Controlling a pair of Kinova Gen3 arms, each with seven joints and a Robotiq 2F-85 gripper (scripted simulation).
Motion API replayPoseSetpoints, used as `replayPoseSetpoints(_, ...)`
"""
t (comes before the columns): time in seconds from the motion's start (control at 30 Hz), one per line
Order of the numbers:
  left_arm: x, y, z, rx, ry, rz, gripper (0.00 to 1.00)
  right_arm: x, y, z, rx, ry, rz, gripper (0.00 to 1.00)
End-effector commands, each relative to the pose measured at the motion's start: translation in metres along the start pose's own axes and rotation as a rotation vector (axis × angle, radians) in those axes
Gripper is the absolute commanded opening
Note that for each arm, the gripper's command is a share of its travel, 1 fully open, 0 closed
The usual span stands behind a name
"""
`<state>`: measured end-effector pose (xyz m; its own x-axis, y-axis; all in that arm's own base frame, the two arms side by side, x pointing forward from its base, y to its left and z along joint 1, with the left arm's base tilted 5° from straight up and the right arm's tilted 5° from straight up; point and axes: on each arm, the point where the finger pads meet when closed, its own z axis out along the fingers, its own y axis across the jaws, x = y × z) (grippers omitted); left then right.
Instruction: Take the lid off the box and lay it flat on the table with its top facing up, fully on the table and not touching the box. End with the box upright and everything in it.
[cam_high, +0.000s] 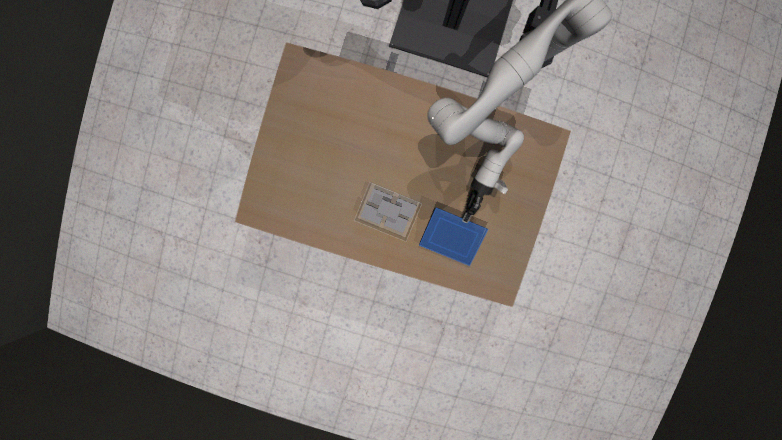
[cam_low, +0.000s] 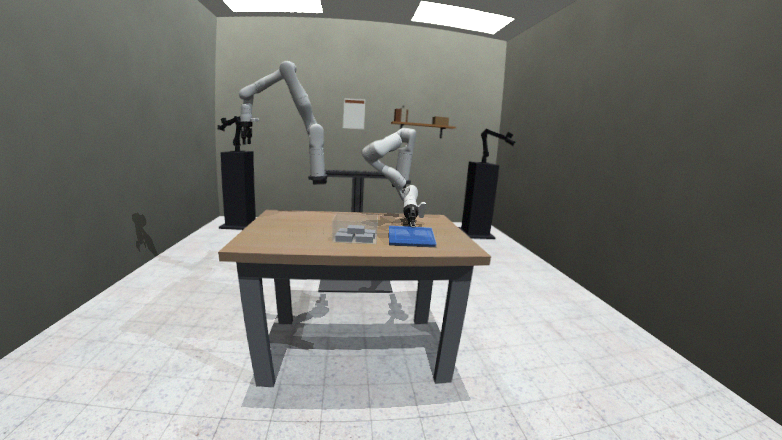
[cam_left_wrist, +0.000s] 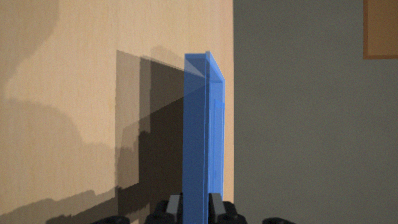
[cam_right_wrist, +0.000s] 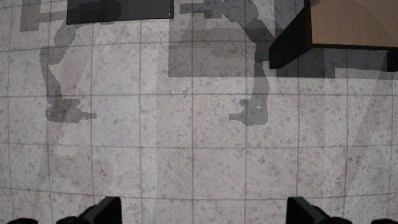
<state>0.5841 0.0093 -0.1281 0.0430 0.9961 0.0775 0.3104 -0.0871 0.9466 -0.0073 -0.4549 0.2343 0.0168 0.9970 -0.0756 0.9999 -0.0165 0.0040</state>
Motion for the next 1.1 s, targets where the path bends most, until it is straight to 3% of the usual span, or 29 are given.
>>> replayPoseSetpoints(0.0, -0.0001, 0.0013, 0.0003, -0.002, 0.0, 0.0, 0.233, -0.0004, -0.0001, -0.0007, 0.0, -0.002, 0.0, 1.0)
replayPoseSetpoints(1.07, -0.0001, 0.0051, 0.0003, -0.002, 0.0, 0.0, 0.313, -0.0004, -0.0001, -0.0007, 0.0, -0.002, 0.0, 1.0)
